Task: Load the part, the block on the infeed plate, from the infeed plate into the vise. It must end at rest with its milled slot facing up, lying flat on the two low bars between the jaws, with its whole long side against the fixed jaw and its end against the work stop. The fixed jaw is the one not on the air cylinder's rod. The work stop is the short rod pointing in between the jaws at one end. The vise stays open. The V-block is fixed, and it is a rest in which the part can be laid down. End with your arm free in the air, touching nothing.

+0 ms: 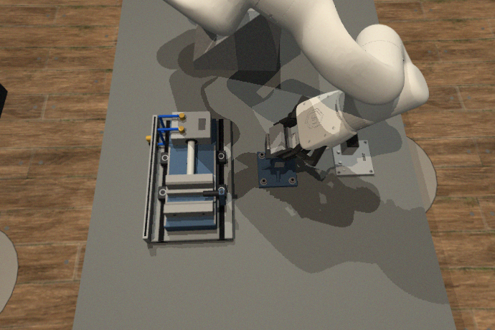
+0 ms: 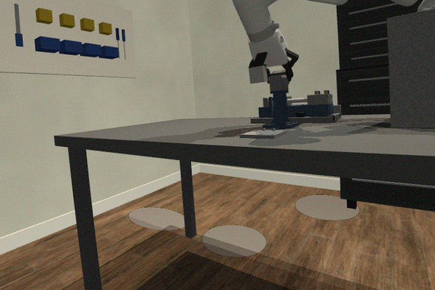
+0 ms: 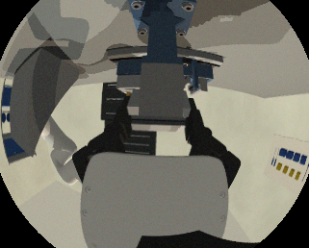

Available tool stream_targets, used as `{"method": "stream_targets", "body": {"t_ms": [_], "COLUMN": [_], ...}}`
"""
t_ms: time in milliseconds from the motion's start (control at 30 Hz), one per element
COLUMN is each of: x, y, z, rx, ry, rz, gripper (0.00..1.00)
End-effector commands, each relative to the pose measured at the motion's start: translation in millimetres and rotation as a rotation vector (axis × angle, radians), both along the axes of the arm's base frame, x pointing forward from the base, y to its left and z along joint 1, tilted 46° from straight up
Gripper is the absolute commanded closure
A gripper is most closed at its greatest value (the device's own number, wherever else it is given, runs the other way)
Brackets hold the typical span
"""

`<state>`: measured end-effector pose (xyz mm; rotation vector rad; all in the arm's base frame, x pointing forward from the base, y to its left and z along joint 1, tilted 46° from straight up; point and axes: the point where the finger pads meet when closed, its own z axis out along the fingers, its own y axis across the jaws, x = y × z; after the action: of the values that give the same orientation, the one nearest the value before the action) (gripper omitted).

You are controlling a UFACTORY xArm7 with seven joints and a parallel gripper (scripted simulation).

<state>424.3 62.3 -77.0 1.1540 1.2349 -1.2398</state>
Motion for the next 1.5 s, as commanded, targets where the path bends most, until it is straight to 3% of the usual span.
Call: {"method": "stream_targets", "body": {"t_ms": [0, 1467], "x": [0.7, 0.1], "y": [1.9, 11.5], "z": [0.7, 9.9], "rx": [0.003, 0.003], "ry": [-0.002, -0.002], "rz": [0.002, 0.002], "gripper": [1.00, 1.00]}}
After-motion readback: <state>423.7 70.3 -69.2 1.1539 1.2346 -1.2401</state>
